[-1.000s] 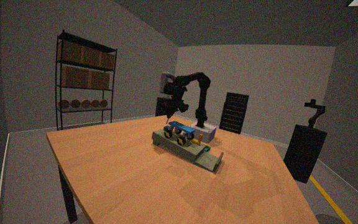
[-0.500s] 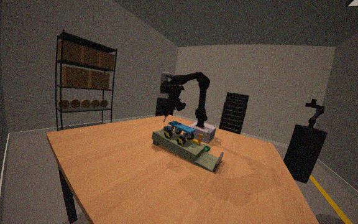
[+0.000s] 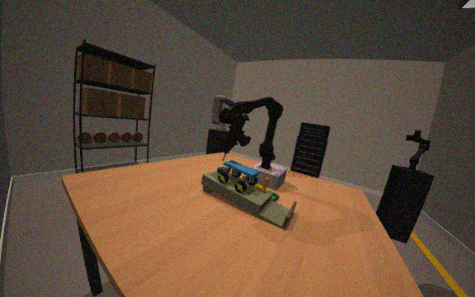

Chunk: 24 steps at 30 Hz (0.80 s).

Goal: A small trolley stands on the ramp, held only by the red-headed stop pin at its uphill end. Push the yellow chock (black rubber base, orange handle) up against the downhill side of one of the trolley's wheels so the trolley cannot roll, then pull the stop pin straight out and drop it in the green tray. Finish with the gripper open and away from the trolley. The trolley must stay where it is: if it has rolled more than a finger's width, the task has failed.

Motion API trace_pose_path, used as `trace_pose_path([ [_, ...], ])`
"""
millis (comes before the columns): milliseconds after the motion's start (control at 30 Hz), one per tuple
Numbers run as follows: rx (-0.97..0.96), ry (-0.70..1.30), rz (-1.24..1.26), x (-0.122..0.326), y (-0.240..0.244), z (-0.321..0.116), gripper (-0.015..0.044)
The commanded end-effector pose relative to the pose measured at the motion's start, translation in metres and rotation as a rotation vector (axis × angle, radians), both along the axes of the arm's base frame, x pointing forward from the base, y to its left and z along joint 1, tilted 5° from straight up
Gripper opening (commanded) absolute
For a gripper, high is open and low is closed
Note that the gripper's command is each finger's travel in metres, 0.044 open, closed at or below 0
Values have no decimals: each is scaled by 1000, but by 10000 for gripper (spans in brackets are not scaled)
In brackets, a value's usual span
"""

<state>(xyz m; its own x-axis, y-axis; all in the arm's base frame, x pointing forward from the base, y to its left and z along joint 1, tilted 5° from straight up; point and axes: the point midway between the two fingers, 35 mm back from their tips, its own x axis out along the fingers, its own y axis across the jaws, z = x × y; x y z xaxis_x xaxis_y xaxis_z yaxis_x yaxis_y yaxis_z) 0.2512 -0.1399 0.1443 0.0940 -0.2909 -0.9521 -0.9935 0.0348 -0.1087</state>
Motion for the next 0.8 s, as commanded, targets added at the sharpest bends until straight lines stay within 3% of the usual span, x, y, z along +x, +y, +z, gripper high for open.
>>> trace_pose_path([
  [0,3,1,5,-13,1,-3,0],
  [367,4,2,5,-32,5,-7,0],
  [767,8,2,5,-27,48,-13,0],
])
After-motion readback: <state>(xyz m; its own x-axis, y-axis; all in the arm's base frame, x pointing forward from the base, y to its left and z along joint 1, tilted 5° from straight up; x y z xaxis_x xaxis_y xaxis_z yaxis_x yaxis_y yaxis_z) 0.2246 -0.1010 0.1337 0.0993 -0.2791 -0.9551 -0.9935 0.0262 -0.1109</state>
